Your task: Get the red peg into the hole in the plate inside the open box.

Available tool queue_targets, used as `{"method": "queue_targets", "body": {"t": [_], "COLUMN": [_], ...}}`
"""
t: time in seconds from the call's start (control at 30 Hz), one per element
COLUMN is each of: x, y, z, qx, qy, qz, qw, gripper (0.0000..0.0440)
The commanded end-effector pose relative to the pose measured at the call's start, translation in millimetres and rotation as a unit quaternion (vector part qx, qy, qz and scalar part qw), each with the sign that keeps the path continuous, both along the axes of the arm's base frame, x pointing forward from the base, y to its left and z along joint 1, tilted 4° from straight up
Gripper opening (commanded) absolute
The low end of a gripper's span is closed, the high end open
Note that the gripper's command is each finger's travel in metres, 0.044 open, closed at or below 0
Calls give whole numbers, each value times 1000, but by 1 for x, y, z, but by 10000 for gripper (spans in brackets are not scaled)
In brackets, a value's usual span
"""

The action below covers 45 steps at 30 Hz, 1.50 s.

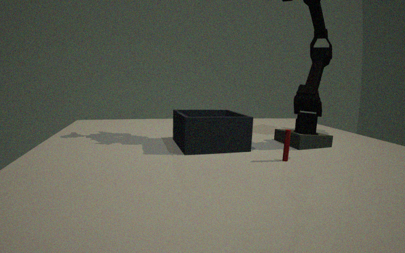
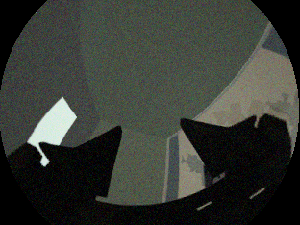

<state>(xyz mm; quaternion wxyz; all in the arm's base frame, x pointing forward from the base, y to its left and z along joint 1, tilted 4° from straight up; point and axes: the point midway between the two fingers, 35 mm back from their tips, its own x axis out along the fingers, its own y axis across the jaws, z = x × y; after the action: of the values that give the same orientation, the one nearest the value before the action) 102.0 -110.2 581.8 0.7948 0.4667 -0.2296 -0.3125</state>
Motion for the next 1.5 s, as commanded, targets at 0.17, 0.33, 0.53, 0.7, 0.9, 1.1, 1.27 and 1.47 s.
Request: {"method": "queue_targets", "body": {"t": [0.17, 0.33, 0.53, 0.7, 0.9, 1.1, 1.27, 1.47], "x": [25, 62, 107, 141, 171, 186, 188, 178], "y": [27, 63, 105, 133, 159, 177, 190, 202], "z": [3, -5, -31, -67, -120, -177, -225, -279], "qx": [-82, -160, -239, -283, -306, -304, -286, -252], "qy": [6, 19, 52, 98, 167, 244, 309, 387], "qz": [6, 32, 89, 147, 220, 287, 334, 382], "qw": [997, 986, 966, 943, 911, 875, 843, 801], "gripper": [440, 440, 440, 440, 440, 440, 440, 440]}}
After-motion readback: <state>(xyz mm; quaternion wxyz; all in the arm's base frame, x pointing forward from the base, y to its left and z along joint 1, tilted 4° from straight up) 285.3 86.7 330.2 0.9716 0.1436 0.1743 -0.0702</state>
